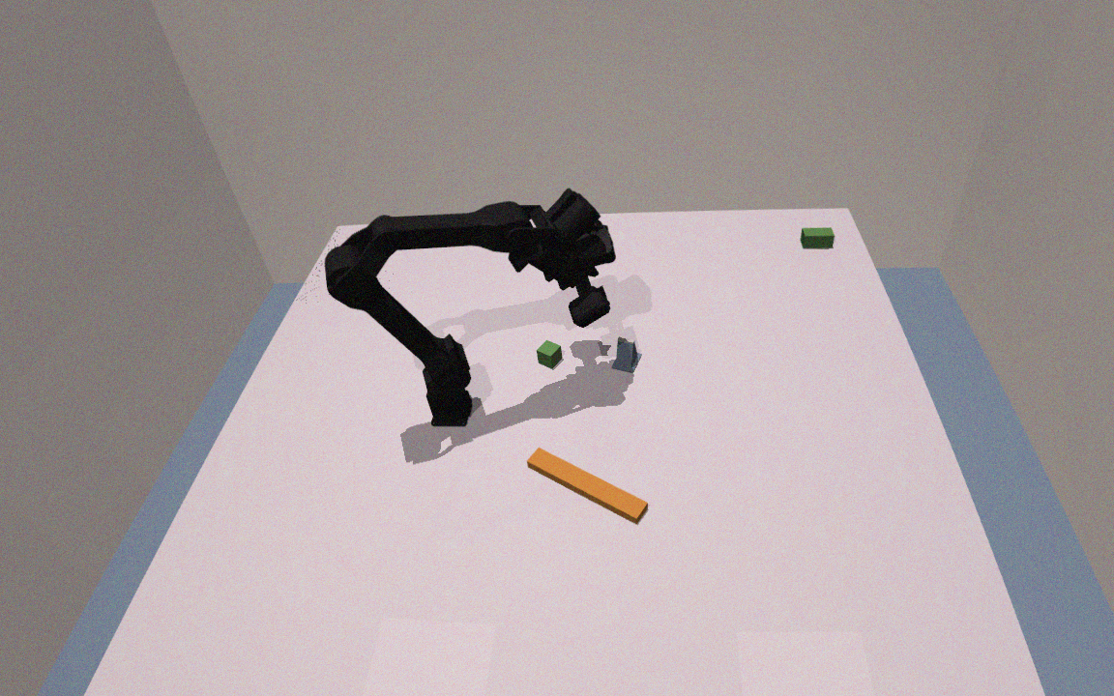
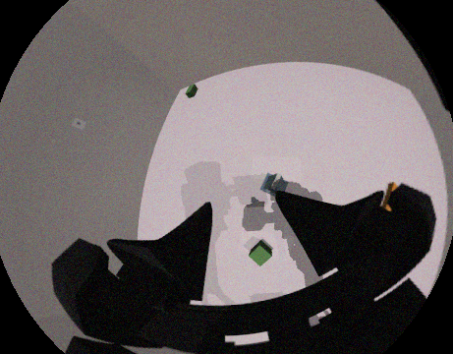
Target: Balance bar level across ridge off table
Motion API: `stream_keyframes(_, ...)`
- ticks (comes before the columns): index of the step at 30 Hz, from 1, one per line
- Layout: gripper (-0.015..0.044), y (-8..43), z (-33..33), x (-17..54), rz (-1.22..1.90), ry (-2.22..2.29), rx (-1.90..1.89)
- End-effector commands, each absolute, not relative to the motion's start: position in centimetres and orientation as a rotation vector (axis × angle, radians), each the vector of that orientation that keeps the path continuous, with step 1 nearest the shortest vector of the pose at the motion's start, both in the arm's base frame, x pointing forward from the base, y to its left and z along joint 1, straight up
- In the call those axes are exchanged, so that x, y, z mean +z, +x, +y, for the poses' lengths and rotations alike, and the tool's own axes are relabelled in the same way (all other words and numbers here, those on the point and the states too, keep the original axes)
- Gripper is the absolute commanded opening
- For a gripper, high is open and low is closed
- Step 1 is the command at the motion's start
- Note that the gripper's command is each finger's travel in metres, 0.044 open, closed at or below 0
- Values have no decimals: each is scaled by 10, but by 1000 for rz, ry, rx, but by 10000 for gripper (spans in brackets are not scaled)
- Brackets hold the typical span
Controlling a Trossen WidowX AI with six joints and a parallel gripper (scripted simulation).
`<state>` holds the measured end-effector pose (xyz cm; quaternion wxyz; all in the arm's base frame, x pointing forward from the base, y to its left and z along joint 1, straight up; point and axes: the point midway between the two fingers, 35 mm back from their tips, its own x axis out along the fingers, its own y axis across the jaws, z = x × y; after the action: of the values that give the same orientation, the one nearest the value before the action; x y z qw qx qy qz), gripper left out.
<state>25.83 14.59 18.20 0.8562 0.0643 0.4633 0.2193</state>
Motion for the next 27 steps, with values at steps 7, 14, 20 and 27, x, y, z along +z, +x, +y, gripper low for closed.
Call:
stream_keyframes(7,315,276,103,171,1033,136,306)
stream_keyframes(14,315,284,70,164,1069,137,204)
stream_keyframes(20,315,287,41,158,1116,153,112)
stream_keyframes(27,315,287,8,150,1177,179,9)
